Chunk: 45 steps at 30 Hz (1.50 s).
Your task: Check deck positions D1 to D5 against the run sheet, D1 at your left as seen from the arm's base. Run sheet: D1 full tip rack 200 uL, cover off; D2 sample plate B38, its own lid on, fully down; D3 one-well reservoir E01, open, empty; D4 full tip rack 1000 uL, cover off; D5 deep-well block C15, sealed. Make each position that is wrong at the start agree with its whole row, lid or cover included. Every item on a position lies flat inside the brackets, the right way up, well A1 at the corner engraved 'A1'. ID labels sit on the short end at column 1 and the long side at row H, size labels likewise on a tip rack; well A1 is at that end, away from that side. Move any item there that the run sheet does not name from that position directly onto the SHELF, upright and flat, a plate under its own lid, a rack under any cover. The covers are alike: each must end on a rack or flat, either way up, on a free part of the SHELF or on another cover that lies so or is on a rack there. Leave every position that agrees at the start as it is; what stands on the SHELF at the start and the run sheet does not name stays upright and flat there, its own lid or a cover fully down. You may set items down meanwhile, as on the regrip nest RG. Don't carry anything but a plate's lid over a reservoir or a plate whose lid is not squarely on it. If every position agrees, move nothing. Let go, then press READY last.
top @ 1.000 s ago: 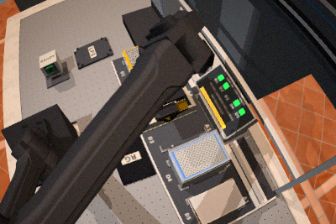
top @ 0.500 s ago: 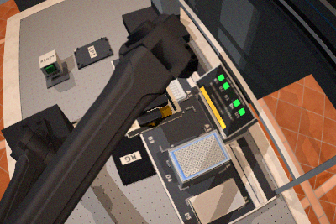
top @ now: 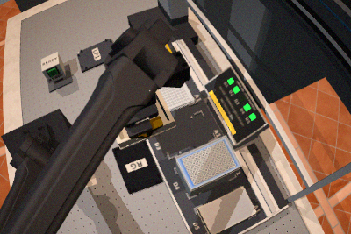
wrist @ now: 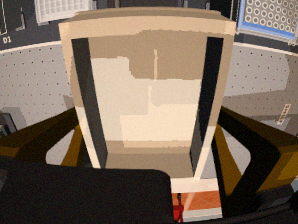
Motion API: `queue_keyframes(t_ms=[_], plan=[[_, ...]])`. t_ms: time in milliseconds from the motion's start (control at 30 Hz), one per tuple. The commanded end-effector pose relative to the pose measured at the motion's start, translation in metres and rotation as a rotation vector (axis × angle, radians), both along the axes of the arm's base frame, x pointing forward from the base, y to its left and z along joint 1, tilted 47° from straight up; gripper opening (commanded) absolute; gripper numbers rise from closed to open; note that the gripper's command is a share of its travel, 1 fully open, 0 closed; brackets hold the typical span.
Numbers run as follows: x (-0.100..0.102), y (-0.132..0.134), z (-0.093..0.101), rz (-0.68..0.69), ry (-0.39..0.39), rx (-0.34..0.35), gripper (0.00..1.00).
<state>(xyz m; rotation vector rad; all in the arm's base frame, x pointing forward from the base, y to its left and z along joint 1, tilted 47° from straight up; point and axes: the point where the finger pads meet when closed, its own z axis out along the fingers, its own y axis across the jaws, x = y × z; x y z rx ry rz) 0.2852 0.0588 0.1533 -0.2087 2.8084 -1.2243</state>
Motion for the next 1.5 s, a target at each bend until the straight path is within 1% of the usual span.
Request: queue_keyframes(t_ms=[0, 33, 67, 500, 567, 600, 633, 867, 933, 967, 1033, 1067, 1133, 1467], plan=[[-0.004, 0.005, 0.008, 0.003, -0.023, 0.009, 0.0], [0.001, 0.004, 0.014, -0.012, -0.042, 0.02, 0.0], [-0.008, 0.004, 0.008, 0.002, -0.024, 0.008, 0.0], [-0.038, -0.001, 0.006, 0.001, -0.022, 0.009, 0.0], [-0.038, -0.001, 0.006, 0.001, -0.022, 0.009, 0.0], [-0.033, 0.003, 0.013, -0.005, -0.042, 0.024, 0.0], [-0.042, -0.002, 0.006, 0.001, -0.022, 0.008, 0.0], [-0.058, -0.004, 0.005, 0.001, -0.021, 0.008, 0.0], [-0.046, 0.002, 0.015, -0.011, -0.053, 0.032, 0.0], [-0.045, -0.001, 0.016, -0.036, -0.069, 0.035, 0.0], [-0.048, -0.003, 0.01, -0.062, -0.077, 0.022, 0.0], [-0.048, -0.003, 0.009, -0.075, -0.09, 0.024, 0.0], [-0.048, -0.003, 0.009, -0.075, -0.09, 0.024, 0.0], [-0.048, -0.003, 0.009, -0.212, -0.234, 0.047, 0.0]])
